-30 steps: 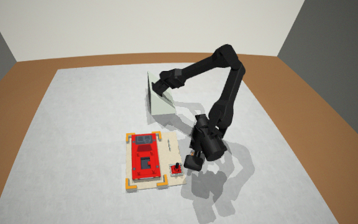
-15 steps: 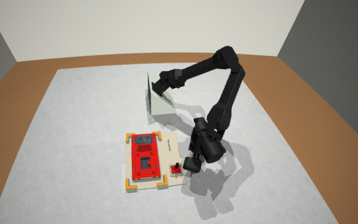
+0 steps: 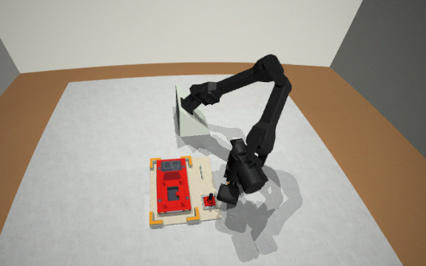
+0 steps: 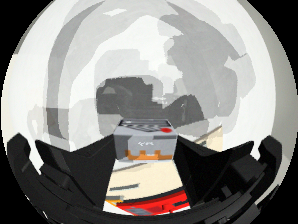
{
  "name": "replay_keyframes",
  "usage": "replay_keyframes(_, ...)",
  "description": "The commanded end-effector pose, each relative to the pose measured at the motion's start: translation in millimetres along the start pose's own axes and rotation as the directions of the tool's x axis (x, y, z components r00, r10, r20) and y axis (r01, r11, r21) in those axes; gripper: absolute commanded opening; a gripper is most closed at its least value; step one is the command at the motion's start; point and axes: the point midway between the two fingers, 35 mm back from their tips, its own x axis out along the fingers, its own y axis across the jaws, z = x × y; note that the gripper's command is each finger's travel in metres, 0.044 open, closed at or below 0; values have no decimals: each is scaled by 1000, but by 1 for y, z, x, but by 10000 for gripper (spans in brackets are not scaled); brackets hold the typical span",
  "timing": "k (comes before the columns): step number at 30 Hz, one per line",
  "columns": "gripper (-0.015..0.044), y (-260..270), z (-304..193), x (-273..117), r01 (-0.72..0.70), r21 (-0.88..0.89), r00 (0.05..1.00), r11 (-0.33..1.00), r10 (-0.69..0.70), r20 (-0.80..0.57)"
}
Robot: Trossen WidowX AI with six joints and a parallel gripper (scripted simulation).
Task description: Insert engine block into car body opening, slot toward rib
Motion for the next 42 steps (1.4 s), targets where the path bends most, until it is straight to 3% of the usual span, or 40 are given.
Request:
replay_keyframes(1, 0, -4, 1, -12, 6, -8, 1000, 1000, -6, 1)
replay_keyframes(36, 0, -9, -3, -121, 5, -7, 1000, 1000, -5, 0)
replay_keyframes(42, 0, -4, 8, -115, 5, -7, 1000, 1000, -5, 0)
